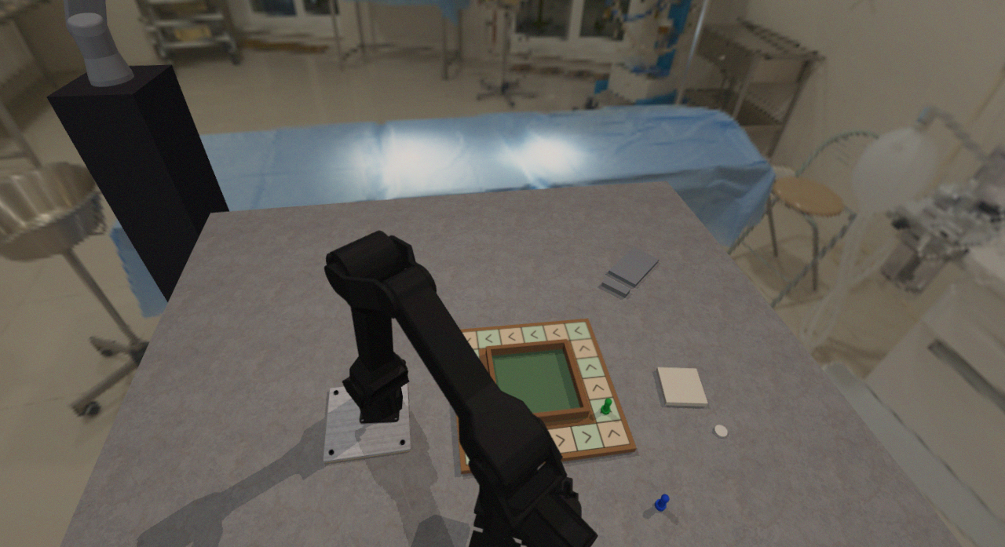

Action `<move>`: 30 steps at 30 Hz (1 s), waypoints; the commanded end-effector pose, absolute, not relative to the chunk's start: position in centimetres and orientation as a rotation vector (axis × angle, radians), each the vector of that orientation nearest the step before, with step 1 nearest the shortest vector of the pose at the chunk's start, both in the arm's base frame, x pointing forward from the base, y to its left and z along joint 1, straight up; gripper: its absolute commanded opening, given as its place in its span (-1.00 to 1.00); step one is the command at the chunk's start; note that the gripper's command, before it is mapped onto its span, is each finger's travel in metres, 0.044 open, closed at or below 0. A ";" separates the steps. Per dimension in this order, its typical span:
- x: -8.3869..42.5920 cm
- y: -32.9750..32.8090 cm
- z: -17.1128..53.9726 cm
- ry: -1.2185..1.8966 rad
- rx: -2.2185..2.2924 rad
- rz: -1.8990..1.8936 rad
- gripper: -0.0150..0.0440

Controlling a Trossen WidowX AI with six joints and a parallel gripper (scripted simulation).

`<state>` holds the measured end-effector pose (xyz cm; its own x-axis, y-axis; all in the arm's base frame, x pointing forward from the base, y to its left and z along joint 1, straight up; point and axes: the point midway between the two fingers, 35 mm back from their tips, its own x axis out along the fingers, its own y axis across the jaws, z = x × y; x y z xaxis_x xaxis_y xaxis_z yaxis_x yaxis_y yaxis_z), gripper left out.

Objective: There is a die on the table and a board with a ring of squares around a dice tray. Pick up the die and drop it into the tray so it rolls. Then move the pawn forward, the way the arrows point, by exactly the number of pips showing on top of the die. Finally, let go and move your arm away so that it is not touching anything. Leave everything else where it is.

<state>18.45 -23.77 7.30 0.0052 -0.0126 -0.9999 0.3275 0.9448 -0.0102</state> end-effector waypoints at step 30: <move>22.3 -19.3 15.5 1.544 0.192 -0.207 -0.49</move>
